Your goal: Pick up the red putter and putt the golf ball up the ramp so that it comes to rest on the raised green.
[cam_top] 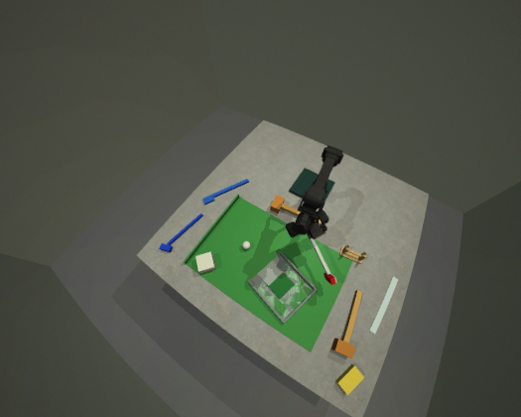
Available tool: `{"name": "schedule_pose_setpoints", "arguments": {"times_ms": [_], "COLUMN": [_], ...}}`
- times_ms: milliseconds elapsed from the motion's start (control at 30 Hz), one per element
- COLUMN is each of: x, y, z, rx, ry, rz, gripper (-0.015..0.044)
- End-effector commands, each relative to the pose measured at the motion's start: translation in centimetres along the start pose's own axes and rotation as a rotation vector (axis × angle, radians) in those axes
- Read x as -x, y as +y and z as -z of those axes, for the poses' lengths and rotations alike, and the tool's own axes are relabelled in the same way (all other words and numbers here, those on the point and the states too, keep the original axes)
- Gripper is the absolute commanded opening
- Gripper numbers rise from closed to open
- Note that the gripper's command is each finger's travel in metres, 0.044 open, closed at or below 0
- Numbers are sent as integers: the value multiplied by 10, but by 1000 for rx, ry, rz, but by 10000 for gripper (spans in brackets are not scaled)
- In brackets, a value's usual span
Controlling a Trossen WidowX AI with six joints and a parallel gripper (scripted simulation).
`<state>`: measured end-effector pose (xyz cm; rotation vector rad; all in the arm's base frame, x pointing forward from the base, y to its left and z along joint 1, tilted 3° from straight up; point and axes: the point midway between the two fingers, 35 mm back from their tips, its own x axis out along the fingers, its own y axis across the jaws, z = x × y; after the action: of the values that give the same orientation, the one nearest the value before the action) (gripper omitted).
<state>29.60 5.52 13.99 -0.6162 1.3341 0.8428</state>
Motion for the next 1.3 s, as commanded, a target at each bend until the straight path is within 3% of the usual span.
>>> {"name": "schedule_pose_setpoints", "arguments": {"times_ms": [0,667,1267], "x": [8,36,57], "y": [-18,-83,-103], "z": [13,113,198], "rx": [-124,-762,-1224], "ry": [4,72,121], "rz": [27,118,176], "gripper": [0,0,0]}}
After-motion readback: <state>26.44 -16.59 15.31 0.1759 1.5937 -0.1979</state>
